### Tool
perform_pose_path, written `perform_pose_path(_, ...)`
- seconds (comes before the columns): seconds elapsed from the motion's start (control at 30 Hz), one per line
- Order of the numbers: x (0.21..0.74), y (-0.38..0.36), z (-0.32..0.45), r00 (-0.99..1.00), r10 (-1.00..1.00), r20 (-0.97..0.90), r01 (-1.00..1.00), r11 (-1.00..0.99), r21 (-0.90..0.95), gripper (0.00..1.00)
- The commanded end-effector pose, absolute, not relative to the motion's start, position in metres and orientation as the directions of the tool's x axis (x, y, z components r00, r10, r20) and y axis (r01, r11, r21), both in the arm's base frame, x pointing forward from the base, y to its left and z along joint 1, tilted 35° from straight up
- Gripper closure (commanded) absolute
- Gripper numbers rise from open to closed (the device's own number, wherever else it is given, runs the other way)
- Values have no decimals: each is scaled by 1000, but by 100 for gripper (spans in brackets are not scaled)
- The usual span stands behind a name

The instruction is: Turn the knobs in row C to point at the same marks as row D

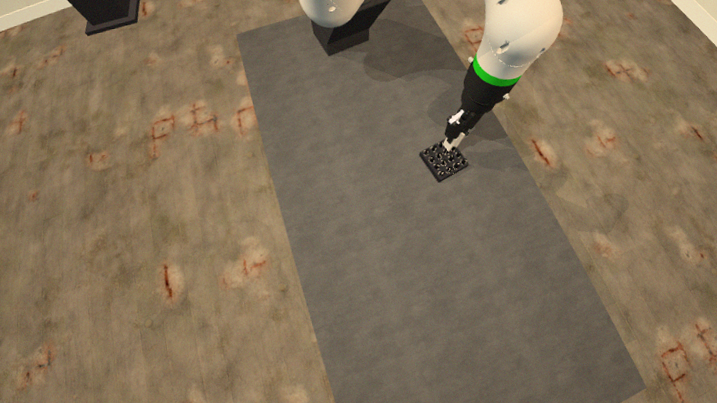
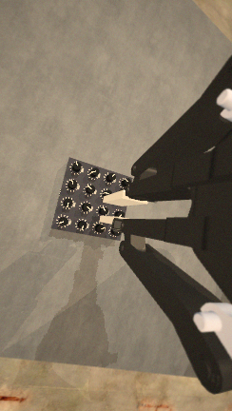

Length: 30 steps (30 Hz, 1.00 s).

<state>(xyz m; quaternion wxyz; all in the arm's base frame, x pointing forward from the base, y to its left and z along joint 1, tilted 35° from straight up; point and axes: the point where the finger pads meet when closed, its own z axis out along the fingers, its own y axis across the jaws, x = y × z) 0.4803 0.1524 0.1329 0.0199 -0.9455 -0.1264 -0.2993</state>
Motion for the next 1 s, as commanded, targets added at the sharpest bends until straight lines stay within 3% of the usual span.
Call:
perform_pose_path(0.0, 480, 152, 134, 789, 227, 571, 251, -967, 38, 88)
perform_pose_path(0.53, 480, 152, 134, 797, 193, 572, 223, -975, 18, 88)
perform_pose_path(0.97, 476, 151, 139, 800, -325, 503, -210, -939, -273, 88)
